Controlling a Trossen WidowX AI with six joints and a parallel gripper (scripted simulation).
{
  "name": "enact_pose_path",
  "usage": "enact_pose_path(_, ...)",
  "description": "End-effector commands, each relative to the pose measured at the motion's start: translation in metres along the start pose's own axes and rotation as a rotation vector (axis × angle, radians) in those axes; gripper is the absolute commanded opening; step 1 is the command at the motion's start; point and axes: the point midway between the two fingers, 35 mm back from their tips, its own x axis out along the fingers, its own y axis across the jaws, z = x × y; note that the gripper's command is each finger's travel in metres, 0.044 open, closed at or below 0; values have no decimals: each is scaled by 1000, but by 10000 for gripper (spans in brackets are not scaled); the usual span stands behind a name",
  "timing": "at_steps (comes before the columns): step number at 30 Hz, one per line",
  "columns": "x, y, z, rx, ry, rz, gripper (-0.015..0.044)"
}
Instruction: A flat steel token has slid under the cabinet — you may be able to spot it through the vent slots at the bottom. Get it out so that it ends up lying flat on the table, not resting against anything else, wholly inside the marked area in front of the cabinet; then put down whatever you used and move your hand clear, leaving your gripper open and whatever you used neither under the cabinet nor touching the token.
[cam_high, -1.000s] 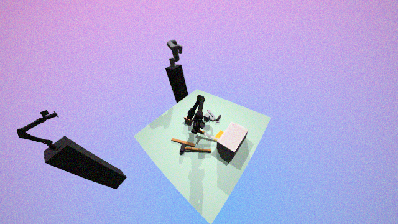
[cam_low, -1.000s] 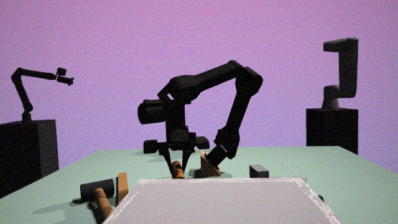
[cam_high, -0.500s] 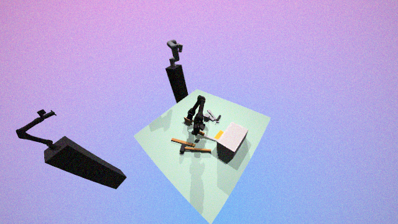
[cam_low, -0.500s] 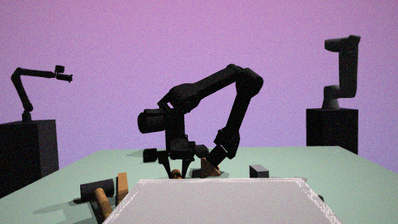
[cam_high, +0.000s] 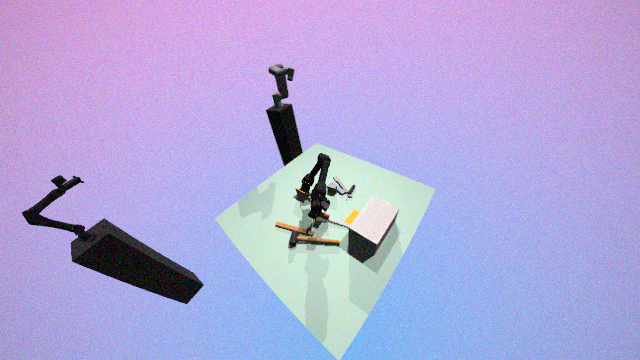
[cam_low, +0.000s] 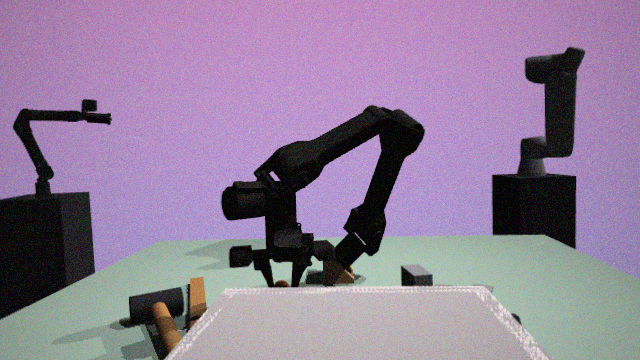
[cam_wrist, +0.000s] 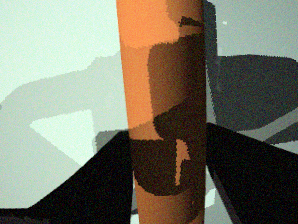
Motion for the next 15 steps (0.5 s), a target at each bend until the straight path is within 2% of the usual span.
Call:
enact_pose_path(1,10,2,-7,12,40,6,0)
enact_pose_path(3,11,2,-7,13,40,6,0)
enact_pose_path(10,4,0,-1,5,-3,1,184)
enact_pose_path(13,5,1,-1,4,-1,1,200)
enact_pose_path(15,5,1,-1,3,9,2,253)
